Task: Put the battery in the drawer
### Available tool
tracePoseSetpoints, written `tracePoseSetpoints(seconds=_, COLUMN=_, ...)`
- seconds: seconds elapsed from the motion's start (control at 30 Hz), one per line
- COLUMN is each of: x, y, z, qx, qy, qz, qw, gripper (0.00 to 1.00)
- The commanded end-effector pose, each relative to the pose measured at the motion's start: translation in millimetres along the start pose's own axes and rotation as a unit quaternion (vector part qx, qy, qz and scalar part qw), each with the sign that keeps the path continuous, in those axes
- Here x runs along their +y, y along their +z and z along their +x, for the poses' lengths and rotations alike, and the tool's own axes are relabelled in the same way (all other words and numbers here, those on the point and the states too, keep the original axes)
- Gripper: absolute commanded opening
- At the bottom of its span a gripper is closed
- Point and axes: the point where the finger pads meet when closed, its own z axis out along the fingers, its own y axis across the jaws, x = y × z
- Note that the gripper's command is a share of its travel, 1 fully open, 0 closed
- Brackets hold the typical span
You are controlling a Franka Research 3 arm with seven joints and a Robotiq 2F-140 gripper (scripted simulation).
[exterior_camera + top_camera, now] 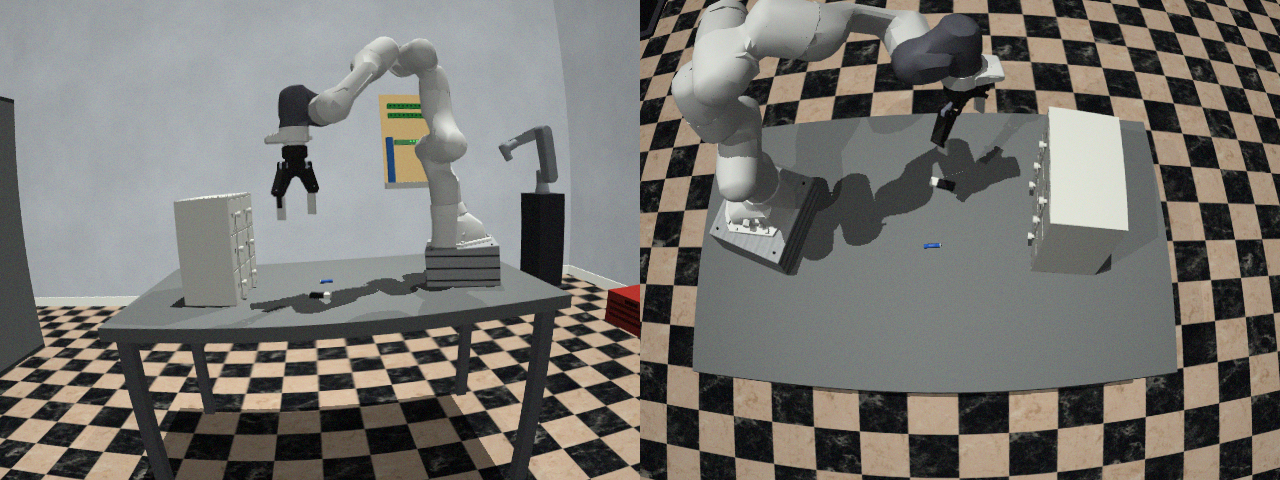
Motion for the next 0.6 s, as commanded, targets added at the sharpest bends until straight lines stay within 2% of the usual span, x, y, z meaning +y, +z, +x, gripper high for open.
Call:
tracePoseSetpoints(seconds=0.0, x=-2.0, y=1.1, z=-1.8, qx=-0.01, qy=-0.1, qz=0.003, qw=0.995, gripper=1.0)
tracePoseSetpoints(seconds=0.57, x=-12.6, y=1.0, z=-6.3, qx=-0.01, qy=-0.199, qz=0.004, qw=0.98, gripper=1.0)
